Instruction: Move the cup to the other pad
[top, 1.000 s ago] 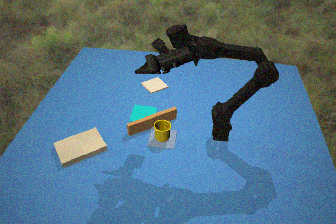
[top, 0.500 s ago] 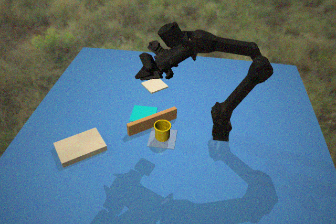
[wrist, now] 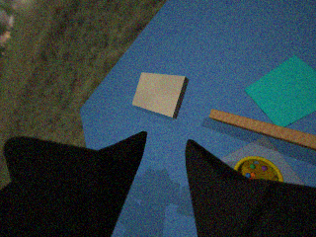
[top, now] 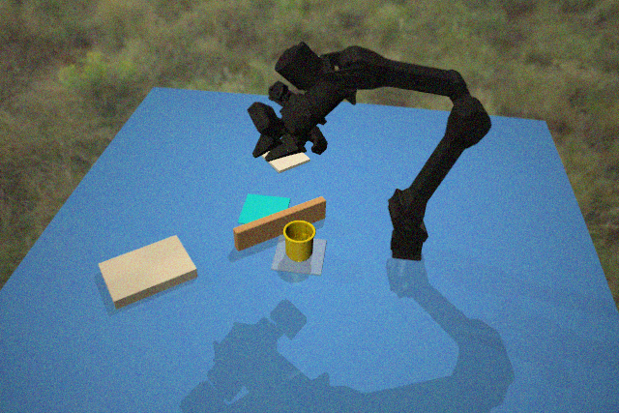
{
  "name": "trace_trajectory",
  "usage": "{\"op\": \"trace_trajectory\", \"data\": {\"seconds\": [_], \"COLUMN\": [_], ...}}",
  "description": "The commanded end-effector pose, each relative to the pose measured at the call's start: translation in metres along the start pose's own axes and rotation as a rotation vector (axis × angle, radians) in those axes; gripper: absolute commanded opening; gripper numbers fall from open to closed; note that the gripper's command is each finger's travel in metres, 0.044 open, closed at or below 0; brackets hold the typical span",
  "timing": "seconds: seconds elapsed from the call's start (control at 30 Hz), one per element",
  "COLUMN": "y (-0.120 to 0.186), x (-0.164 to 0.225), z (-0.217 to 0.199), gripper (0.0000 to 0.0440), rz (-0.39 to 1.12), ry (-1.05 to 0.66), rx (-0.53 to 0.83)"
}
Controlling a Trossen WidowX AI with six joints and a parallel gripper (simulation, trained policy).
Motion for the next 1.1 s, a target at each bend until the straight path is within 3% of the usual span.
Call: {"op": "trace_trajectory", "data": {"seconds": [0.0,0.57,1.07], "y": [-0.003,-0.015,-0.034], "x": [0.002,0.007,0.007], "z": [0.001,-0.002,-0.018], "gripper": [0.016,0.0142,0.0152], "rz": [0.037,0.126,0.163], "ry": [-0.04,-0.181,-0.257], "rx": [0.043,0.277,0.506]}}
Point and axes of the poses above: the point midway between the two fingers, 35 mm back from their tips, its own y axis back along the fingers, its own z axis across the jaws, x = y × z, the point moved 9 cm from there along y, back along the fingers, and after that the axes turned 2 degrees about -y, right-handed, at the moved point
